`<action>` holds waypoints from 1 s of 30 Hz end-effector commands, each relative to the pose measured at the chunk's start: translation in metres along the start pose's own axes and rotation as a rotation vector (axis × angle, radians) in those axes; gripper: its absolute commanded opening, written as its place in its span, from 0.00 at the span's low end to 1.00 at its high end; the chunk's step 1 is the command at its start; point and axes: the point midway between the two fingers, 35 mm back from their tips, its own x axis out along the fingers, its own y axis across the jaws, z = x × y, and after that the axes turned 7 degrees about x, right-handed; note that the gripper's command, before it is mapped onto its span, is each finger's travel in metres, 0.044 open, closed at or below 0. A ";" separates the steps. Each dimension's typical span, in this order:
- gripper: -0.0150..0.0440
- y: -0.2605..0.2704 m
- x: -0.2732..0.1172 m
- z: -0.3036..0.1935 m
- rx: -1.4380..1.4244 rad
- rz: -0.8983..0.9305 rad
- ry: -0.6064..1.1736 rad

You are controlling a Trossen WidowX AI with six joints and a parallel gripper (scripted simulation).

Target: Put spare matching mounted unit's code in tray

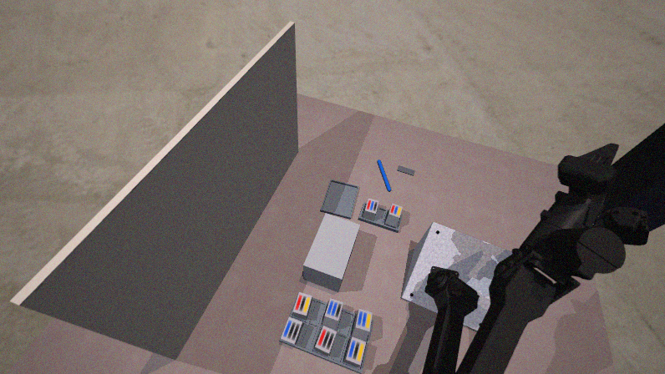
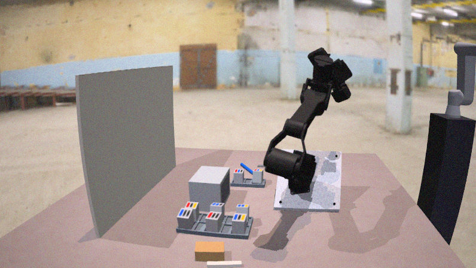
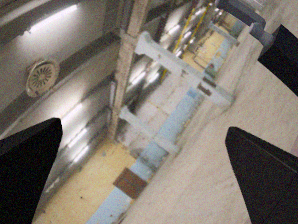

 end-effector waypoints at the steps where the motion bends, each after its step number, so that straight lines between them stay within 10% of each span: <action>1: 1.00 0.024 0.010 -0.059 -0.184 0.007 0.250; 15: 1.00 0.072 -0.066 -0.271 -0.872 0.197 1.110; 30: 1.00 0.048 -0.263 -0.400 -1.532 0.631 1.981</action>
